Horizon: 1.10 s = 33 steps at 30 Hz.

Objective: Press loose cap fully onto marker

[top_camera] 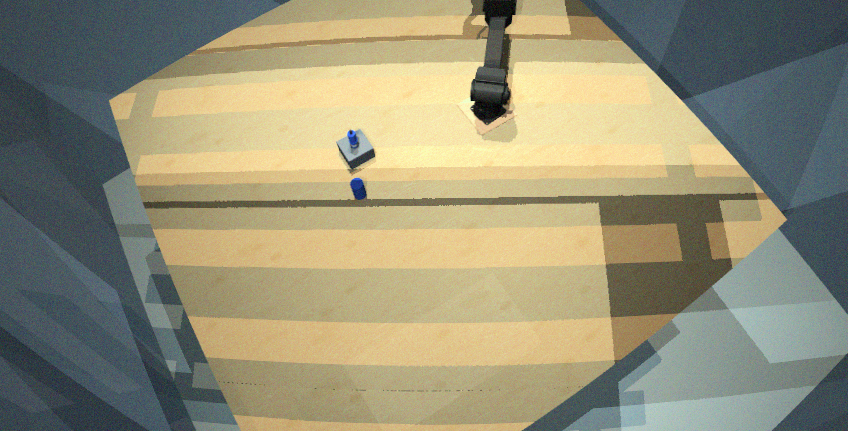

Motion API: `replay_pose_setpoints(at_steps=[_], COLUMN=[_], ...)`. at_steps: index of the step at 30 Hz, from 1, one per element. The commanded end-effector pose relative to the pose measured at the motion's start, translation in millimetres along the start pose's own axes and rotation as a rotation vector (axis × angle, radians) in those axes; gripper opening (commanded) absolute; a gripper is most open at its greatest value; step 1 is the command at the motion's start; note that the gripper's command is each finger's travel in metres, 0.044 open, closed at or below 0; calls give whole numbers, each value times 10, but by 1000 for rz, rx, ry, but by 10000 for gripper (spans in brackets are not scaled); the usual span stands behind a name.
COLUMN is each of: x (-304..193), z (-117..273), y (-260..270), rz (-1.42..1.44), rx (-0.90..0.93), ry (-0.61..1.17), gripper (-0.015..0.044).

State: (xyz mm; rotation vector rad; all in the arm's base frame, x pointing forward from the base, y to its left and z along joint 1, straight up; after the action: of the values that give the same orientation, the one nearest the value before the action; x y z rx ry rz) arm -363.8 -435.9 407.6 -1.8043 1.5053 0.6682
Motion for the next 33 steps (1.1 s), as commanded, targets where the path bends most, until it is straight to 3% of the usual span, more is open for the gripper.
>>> replay_pose_setpoints(at_steps=[1, 6, 20, 23, 33], x=[-25, -645, -2267, -2374, -3242], z=[-5, -99, 96, 129, 565], y=[-16, -438, -1509, -1661, -2870], rz=[4, 111, 647, 625, 879], rx=[-3, -91, -188, -207, -318], ry=[4, 107, 481, 520, 813], gripper=[374, 248, 248, 248, 248])
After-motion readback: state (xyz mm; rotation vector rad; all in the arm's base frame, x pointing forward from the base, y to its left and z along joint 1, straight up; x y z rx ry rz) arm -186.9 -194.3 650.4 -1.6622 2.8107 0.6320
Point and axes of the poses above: the point midway between the two fingers, 35 mm back from their tips, its own z axis back along the fingers, its own y axis across the jaws, x = y × z, the point moved 2 cm from there along z, back along the fingers, and after that the axes turned 15 degrees about z, right-handed, at the moved point
